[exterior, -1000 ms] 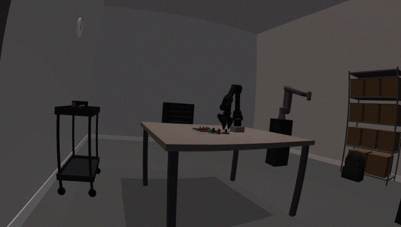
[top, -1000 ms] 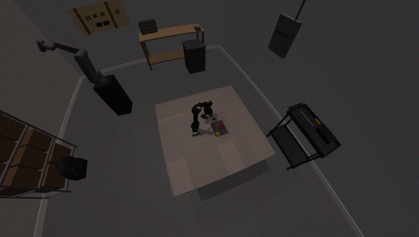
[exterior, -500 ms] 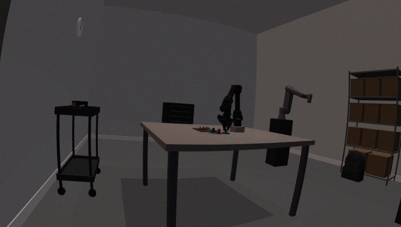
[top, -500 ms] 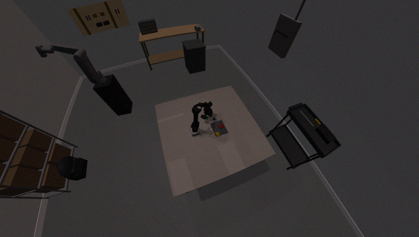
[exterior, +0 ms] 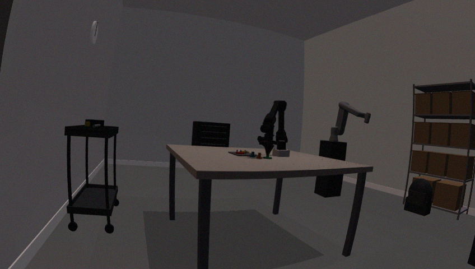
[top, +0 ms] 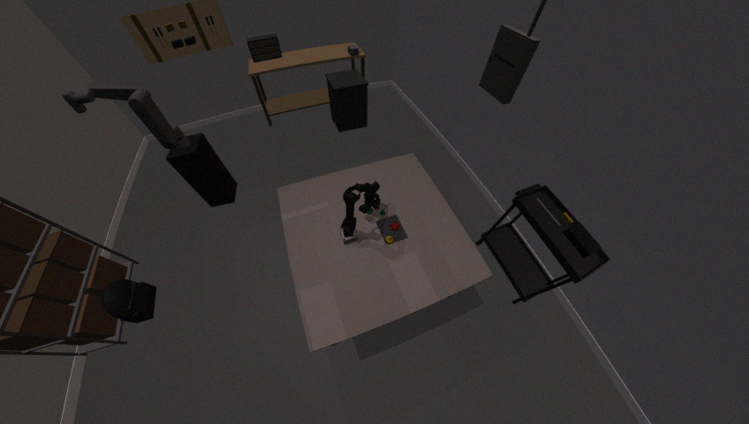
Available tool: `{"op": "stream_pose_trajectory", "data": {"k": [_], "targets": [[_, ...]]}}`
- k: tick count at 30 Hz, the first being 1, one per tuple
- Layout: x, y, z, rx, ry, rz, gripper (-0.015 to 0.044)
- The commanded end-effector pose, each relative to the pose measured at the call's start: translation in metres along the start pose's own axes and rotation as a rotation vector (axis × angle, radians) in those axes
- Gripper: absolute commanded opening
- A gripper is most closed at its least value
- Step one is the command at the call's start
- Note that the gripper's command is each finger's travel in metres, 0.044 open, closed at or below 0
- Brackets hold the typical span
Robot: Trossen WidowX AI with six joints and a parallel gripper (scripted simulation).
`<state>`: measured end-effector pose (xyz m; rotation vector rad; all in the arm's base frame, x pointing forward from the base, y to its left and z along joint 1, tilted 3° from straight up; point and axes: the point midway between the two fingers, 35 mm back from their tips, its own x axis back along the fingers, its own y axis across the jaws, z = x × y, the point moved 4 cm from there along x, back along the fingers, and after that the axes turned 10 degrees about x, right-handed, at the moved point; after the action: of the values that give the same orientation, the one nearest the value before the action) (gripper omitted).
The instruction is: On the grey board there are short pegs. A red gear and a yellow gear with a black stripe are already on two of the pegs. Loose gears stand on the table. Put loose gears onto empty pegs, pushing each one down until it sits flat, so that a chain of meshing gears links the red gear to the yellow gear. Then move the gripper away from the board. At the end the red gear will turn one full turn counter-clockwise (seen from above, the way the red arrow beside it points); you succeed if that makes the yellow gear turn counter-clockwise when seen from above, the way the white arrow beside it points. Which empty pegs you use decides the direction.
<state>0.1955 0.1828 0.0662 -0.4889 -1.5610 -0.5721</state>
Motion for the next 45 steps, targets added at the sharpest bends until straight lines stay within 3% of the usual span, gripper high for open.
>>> {"op": "stream_pose_trajectory", "data": {"k": [1, 45], "targets": [[0.000, 0.000, 0.000, -0.004, 0.001, 0.001, 0.0000], [0.109, 0.005, 0.001, -0.004, 0.002, 0.000, 0.0000]]}}
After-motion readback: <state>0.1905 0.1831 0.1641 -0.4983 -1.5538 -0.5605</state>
